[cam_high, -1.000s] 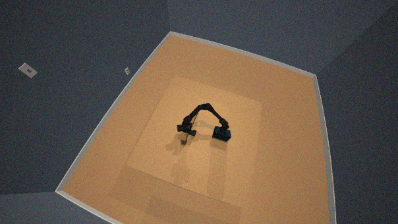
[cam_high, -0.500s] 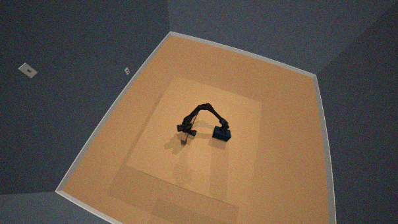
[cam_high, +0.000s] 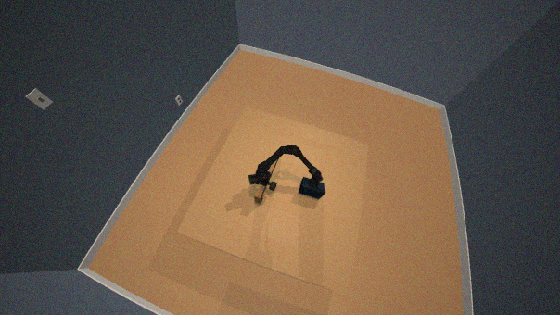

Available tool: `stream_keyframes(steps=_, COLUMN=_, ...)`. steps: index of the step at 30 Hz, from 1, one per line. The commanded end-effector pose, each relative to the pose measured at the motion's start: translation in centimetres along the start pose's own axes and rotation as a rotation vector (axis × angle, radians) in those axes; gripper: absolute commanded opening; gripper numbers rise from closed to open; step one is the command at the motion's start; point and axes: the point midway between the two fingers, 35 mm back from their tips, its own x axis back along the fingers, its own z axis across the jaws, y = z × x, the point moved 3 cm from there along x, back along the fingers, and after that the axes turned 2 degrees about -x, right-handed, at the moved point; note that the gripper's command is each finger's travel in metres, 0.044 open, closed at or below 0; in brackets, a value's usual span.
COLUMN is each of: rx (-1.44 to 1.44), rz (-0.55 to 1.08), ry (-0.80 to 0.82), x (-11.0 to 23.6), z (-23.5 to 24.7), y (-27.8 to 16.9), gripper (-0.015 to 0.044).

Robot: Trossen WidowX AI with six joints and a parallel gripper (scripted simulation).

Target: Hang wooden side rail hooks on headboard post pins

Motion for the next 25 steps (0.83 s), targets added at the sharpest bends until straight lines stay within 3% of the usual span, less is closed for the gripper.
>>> stream_keyframes(steps=1, rx=-0.01, rz=0.007, ry=-0.001, x=0.9, z=0.1, y=0.2, gripper=0.044)
stream_keyframes(steps=8, rx=-0.01, rz=0.005, ry=-0.001, x=0.8, z=0.3, y=3.2, gripper=0.044)
stream_keyframes(steps=25, rx=-0.016, rz=0.007, ry=-0.006, x=0.7, z=0.4, y=2.9, gripper=0.044)
